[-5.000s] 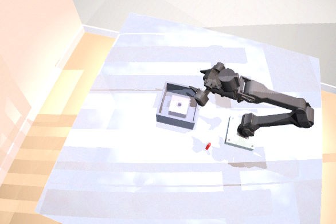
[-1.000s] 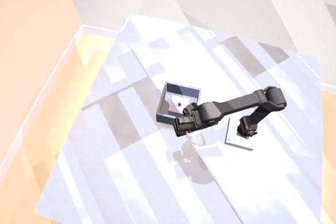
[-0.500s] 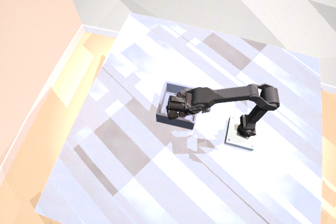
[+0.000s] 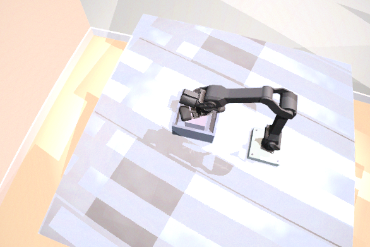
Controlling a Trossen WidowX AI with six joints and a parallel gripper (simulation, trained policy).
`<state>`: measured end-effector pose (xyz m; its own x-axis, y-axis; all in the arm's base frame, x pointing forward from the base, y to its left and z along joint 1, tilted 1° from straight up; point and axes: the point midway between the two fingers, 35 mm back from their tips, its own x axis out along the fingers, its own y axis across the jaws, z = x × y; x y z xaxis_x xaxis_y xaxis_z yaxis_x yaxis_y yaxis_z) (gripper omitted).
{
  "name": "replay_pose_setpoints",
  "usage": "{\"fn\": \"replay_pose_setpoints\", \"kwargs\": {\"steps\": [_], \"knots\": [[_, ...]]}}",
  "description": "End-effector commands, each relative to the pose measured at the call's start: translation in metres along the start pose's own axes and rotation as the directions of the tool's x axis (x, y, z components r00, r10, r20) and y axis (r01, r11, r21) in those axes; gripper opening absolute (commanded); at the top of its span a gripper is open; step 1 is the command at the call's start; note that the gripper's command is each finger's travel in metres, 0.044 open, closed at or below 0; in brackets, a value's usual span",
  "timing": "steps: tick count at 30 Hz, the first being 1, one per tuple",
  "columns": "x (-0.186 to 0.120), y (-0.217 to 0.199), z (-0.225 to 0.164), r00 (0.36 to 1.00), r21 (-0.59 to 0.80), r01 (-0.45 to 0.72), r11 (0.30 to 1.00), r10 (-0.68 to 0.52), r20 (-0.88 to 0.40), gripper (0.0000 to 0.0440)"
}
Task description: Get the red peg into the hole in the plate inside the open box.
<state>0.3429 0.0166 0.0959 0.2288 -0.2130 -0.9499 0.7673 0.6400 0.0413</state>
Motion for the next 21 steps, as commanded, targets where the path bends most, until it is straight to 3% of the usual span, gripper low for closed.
{"fn": "replay_pose_setpoints", "kwargs": {"steps": [1, 6, 14, 18, 21], "knots": [[0.013, 0.001, 0.006, 1.000, -0.035, -0.007, 0.999, 0.006, -0.024, 0.0000], [0.028, -0.001, 0.004, 0.998, -0.083, -0.008, 0.997, 0.003, -0.067, 0.0009], [0.047, -0.004, -0.001, 0.991, -0.118, -0.005, 0.993, -0.011, -0.137, 0.0178], [0.044, -0.003, 0.011, 0.991, -0.149, -0.013, 0.989, -0.007, -0.131, 0.0183], [0.041, 0.004, 0.019, 0.991, -0.147, -0.032, 0.989, 0.012, -0.134, 0.0242]]}}
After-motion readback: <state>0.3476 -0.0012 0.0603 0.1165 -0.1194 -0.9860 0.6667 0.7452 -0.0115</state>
